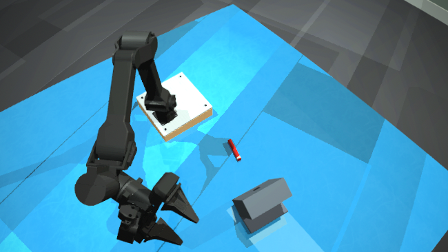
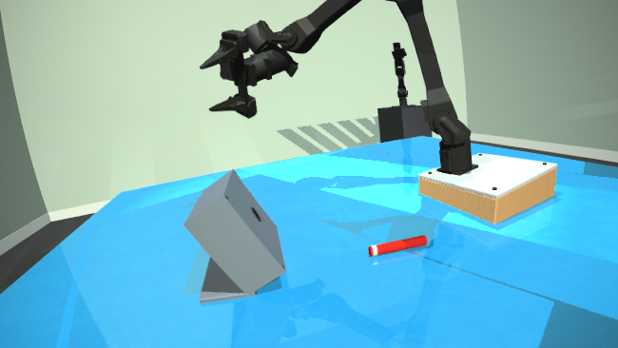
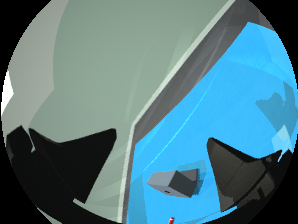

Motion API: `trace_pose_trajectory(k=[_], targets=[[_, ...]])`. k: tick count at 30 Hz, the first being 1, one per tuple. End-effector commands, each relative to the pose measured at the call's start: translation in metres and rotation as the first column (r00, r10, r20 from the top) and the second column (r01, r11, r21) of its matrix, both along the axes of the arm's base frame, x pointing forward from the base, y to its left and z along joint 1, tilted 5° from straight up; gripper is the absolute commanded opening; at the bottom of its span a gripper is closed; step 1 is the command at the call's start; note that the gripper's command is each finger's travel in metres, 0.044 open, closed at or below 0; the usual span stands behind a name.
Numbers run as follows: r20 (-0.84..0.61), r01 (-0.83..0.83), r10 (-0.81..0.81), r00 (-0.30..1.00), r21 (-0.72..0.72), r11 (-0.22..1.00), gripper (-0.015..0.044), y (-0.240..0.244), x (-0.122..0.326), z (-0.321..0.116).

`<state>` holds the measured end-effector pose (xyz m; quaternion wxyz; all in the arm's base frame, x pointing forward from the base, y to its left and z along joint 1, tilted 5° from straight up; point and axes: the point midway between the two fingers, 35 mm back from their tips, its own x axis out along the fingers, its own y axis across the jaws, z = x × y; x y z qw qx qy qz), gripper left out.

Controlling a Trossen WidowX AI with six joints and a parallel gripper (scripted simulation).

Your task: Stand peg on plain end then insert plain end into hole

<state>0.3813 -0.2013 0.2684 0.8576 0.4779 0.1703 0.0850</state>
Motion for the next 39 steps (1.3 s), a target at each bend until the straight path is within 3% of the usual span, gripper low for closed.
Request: trace_pose_trajectory(k=[1, 21, 27, 39], targets=[[-0.081, -0.007, 0.007, 0.997, 0.006, 1.000, 0.0440, 0.027, 0.012, -0.016], [-0.506, -0.060, 0.021, 0.862, -0.061, 0.996, 0.0440, 0.151, 0.015, -0.093], [-0.607, -0.077, 0.009, 0.795, -0.085, 0.993, 0.0440, 0.179, 0.005, -0.110], [-0.786, -0.265, -0.004, 0.619, -0.214, 0.940, 0.0440, 0.249, -0.041, -0.151]])
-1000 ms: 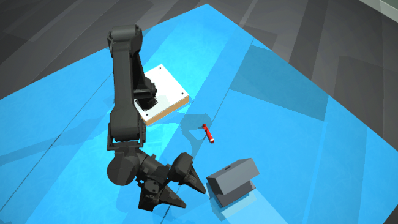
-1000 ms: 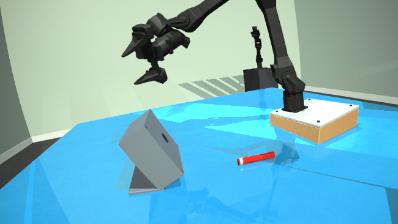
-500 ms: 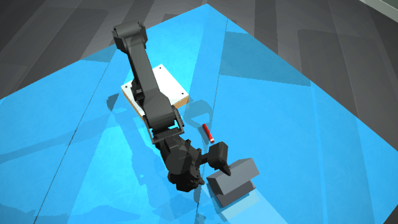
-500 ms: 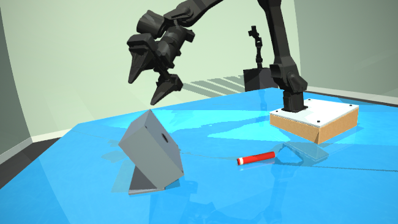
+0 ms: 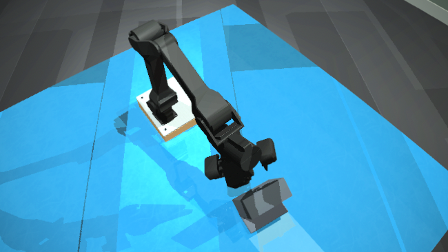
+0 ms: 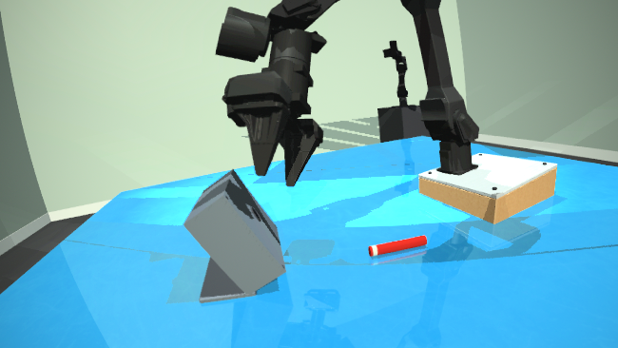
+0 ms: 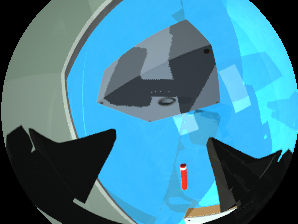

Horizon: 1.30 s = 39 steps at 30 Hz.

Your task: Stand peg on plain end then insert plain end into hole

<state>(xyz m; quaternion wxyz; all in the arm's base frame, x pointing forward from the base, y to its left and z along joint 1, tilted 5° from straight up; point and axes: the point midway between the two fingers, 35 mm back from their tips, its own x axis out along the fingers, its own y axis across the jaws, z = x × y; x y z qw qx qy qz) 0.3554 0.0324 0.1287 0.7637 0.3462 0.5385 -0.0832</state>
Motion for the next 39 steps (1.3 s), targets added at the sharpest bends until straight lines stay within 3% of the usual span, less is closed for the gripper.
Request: trace_pose_trajectory(k=[1, 15, 39], targets=[[-0.089, -0.057, 0.051, 0.995, -0.067, 0.996, 0.0440, 0.020, -0.020, -0.014], [-0.329, -0.328, 0.224, 0.917, -0.307, 0.893, 0.0440, 0.064, -0.090, -0.040], [-0.332, -0.332, 0.226, 0.916, -0.310, 0.891, 0.0440, 0.064, -0.086, -0.069]])
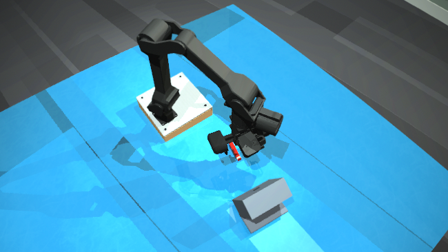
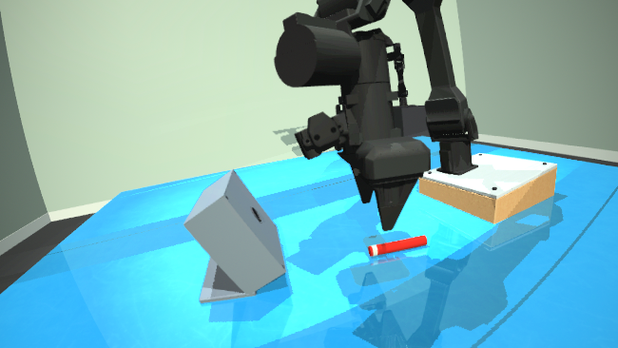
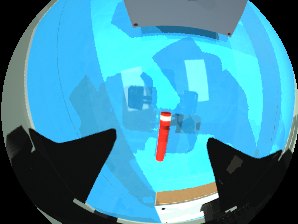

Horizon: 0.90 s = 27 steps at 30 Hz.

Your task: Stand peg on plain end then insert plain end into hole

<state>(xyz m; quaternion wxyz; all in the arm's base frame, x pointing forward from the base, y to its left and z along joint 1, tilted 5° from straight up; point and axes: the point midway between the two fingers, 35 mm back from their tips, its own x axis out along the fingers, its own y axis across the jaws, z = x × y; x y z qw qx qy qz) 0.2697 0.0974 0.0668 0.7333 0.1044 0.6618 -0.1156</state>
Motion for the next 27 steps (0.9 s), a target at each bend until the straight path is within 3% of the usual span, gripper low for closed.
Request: trace_pose_trajectory(k=[1, 27], targets=[[-0.005, 0.002, -0.002, 1.000, -0.005, 1.000, 0.0440, -0.001, 0.000, -0.009], [-0.005, 0.002, -0.002, 1.000, -0.005, 1.000, 0.0440, -0.004, 0.001, -0.050]])
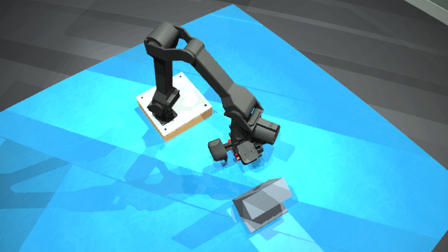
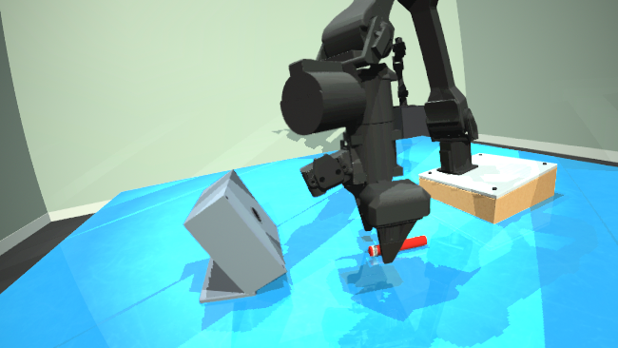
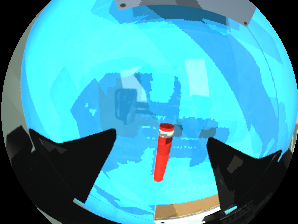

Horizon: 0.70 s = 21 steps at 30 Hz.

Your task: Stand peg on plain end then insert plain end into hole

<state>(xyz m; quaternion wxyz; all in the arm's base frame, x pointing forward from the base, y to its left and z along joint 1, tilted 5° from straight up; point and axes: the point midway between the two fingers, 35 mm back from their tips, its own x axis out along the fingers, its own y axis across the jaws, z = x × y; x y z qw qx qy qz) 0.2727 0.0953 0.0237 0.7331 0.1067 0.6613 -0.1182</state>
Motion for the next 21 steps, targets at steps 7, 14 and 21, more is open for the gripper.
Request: trace_pose_trajectory(k=[7, 14, 21], targets=[[-0.006, -0.006, 0.006, 1.000, -0.005, 1.000, 0.0361, -0.0018, -0.0017, -0.0106], [-0.006, -0.006, 0.006, 1.000, -0.005, 1.000, 0.0177, -0.0018, -0.0017, -0.0106], [-0.006, -0.006, 0.006, 1.000, -0.005, 1.000, 0.0110, -0.0018, -0.0017, -0.0106]])
